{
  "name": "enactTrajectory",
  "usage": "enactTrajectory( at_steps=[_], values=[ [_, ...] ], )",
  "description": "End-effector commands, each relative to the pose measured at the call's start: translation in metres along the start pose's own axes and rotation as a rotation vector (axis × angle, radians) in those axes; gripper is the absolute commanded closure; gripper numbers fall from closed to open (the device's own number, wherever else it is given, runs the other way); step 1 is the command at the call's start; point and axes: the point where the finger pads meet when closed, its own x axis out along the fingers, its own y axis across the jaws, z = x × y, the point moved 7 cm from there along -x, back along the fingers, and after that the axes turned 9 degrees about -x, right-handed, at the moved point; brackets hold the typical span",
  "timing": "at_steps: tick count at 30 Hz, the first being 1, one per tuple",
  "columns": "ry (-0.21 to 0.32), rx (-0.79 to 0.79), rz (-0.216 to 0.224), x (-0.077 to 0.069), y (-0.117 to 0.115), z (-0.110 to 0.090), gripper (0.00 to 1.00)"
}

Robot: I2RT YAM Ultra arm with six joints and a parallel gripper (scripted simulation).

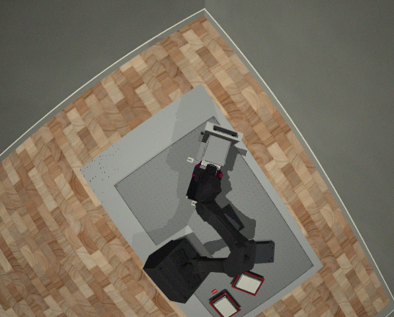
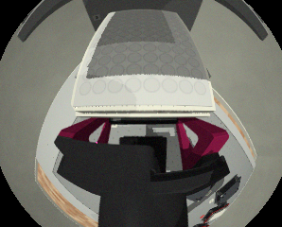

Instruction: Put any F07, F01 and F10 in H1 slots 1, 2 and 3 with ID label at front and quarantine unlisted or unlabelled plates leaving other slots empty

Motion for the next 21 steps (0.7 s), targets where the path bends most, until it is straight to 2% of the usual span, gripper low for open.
enactTrajectory(
  at_steps=[1, 13, 21],
  values=[
    [-0.012, 0.005, 0.002, -0.0013, -0.0007, 0.0041, 0.14],
    [-0.012, 0.005, 0.002, -0.0016, -0.0007, 0.0043, 0.14],
    [-0.012, 0.005, 0.002, -0.0091, 0.0004, -0.0031, 0.14]
  ],
)
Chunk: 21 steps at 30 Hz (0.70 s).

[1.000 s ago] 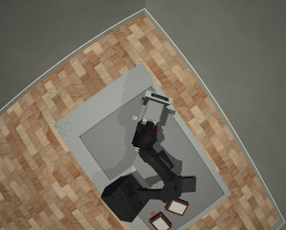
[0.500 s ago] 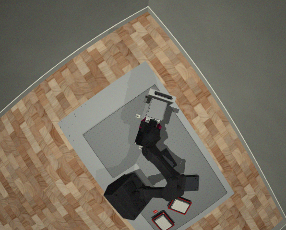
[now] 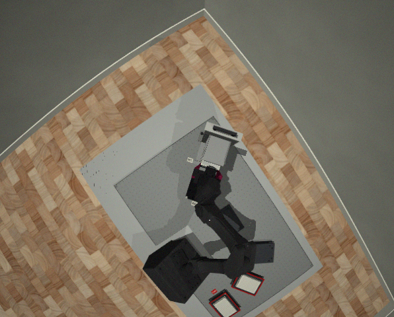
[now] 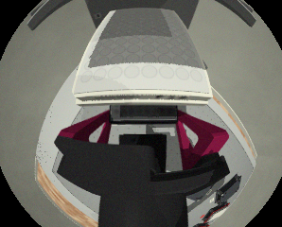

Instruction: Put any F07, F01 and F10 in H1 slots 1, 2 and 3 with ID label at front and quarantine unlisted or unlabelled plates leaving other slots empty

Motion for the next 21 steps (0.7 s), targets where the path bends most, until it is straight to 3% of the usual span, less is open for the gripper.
enactTrajectory(
  at_steps=[1, 21],
  values=[
    [-0.009, 0.005, 0.001, -0.004, 0.001, 0.003, 0.14],
    [-0.009, 0.005, 0.001, -0.02, 0.003, -0.013, 0.14]
  ],
)
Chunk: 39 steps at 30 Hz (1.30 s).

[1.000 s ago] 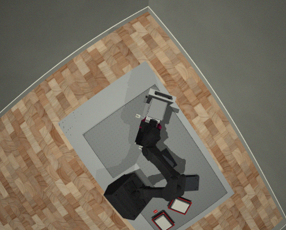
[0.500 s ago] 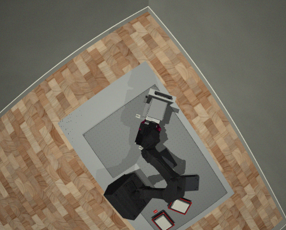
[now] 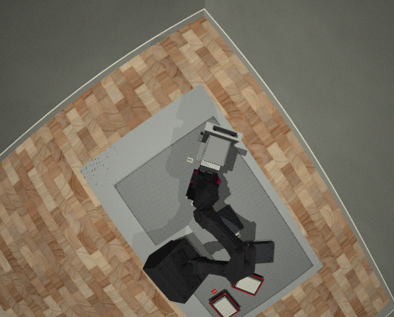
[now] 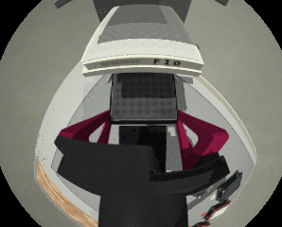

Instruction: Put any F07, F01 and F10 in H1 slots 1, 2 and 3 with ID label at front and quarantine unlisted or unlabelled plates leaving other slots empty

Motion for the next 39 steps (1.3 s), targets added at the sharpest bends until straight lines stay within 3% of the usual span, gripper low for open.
enactTrajectory(
  at_steps=[1, 39],
  values=[
    [-0.01, 0.006, 0.001, -0.004, 0.001, 0.002, 0.14],
    [-0.009, 0.006, 0.001, -0.037, 0.006, -0.03, 0.14]
  ],
)
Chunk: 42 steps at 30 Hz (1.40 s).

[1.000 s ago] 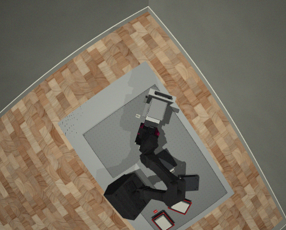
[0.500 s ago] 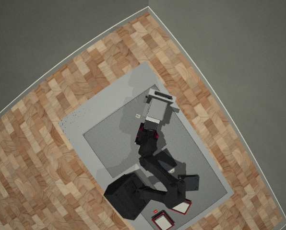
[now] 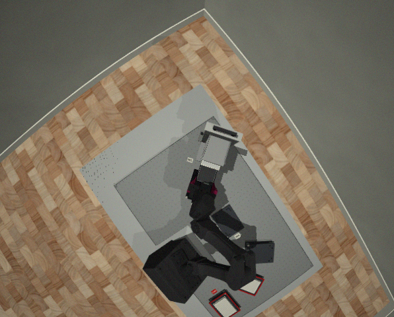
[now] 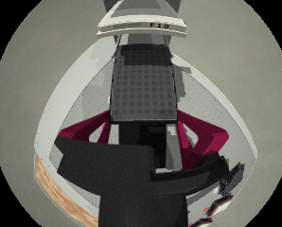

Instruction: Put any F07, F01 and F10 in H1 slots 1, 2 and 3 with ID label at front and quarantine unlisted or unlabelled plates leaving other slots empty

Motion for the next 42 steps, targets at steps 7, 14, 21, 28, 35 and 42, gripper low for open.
enactTrajectory(
  at_steps=[7, 14, 21, 28, 35, 42],
  values=[
    [-0.013, 0.006, 0.003, -0.01, 0.002, -0.003, 0.14],
    [-0.013, 0.006, 0.003, -0.015, 0.003, -0.008, 0.14],
    [-0.013, 0.006, 0.003, -0.022, 0.004, -0.014, 0.14],
    [-0.013, 0.006, 0.003, -0.026, 0.004, -0.019, 0.14],
    [-0.012, 0.006, 0.003, -0.033, 0.005, -0.026, 0.14],
    [-0.012, 0.006, 0.003, -0.04, 0.007, -0.032, 0.14]
  ],
)
